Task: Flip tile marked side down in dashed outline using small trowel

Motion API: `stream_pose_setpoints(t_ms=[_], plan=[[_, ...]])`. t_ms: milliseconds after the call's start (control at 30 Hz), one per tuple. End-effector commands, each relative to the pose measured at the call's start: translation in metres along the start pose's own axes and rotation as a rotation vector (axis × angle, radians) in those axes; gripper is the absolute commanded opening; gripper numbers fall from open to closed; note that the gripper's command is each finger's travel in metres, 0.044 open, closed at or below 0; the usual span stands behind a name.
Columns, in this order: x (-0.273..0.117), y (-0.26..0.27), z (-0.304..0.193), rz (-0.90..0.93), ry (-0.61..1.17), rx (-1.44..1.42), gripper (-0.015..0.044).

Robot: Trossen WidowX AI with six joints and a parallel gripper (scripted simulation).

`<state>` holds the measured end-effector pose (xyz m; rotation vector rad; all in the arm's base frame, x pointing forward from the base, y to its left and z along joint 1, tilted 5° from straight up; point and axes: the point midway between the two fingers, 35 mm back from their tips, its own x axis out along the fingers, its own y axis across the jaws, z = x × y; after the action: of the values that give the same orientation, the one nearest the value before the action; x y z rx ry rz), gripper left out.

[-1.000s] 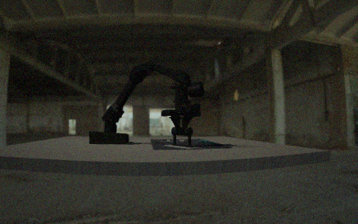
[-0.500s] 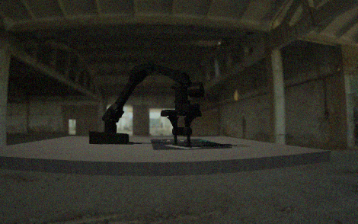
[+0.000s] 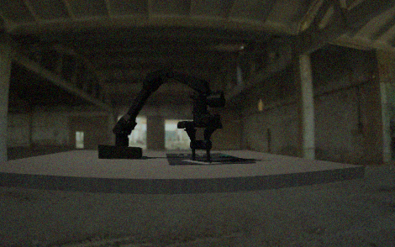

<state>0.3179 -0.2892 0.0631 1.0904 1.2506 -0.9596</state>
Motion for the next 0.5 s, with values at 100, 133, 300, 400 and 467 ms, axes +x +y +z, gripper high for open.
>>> stream_pose_setpoints(t_ms=[100, 133, 300, 400, 467], plan=[[-0.034, -0.001, -0.002, -0.001, 0.003, 0.021, 0.027], [-0.042, -0.002, -0.003, -0.001, 0.003, 0.025, 0.027], [-0.044, -0.002, -0.003, -0.001, 0.003, 0.026, 0.027], [-0.044, -0.002, -0.003, -0.001, 0.003, 0.003, 0.027], [-0.044, -0.002, -0.003, -0.001, 0.003, -0.061, 0.027]])
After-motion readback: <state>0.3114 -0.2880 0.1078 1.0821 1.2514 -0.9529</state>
